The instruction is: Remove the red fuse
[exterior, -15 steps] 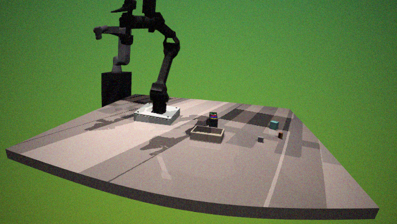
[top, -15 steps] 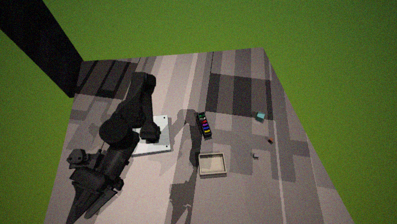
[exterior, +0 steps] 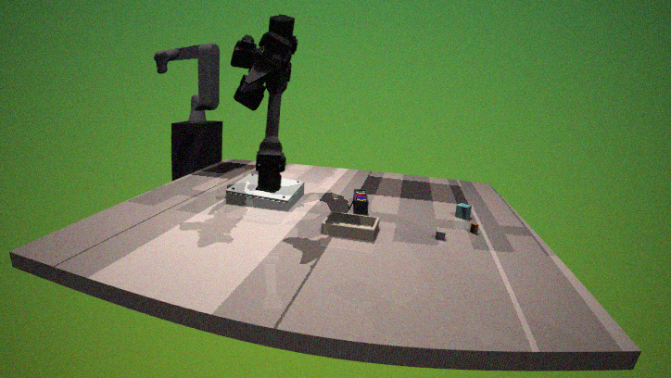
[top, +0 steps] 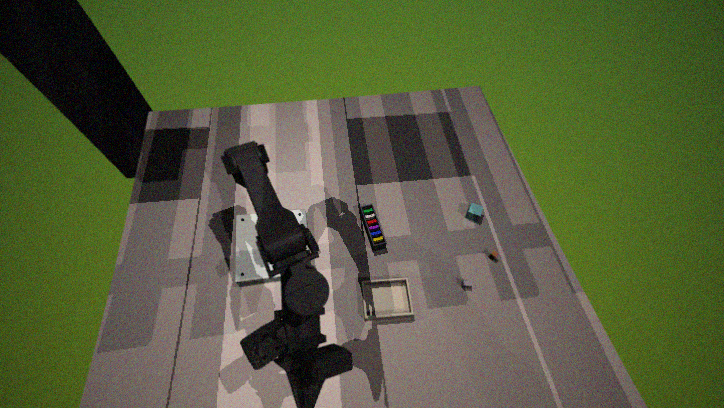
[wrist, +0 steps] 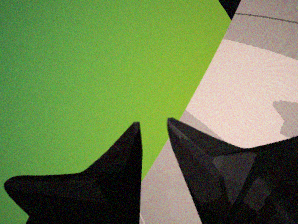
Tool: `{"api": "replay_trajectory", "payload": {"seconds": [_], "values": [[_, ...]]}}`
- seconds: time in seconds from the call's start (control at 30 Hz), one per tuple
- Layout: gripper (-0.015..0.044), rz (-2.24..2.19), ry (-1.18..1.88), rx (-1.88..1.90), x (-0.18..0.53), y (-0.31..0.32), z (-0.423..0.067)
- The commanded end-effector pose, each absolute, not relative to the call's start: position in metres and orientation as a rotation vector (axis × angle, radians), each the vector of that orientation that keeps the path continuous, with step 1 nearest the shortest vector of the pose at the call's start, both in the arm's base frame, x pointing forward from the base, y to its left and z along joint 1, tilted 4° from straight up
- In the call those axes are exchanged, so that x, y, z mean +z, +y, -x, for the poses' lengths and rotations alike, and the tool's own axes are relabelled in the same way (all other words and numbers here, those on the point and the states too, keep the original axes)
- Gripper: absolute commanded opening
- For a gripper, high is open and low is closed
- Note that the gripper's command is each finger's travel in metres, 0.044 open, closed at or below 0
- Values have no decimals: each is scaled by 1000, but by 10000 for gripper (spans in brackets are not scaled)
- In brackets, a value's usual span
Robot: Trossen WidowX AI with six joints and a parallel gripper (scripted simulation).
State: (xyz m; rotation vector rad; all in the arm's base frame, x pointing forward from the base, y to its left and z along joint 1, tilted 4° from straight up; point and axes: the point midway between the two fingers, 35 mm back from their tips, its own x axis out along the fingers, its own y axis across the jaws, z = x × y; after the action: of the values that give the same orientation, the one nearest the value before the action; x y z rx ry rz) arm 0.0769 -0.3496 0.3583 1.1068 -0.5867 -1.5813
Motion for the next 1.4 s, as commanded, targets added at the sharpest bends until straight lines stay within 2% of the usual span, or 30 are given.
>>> {"api": "replay_trajectory", "payload": {"seconds": [0.0, 0.33, 0.6, 0.83, 1.07, 1.37], "values": [[74, -1086, -314, -1498, 329, -337, -131], [74, -881, 398, -1149, 246, -253, -261], [74, -580, 883, -757, 180, -141, -320], [74, -240, 1222, -359, 129, -32, -326], [74, 138, 1472, 52, 88, 64, -292], [74, 173, 1491, 90, 83, 73, -281]]}}
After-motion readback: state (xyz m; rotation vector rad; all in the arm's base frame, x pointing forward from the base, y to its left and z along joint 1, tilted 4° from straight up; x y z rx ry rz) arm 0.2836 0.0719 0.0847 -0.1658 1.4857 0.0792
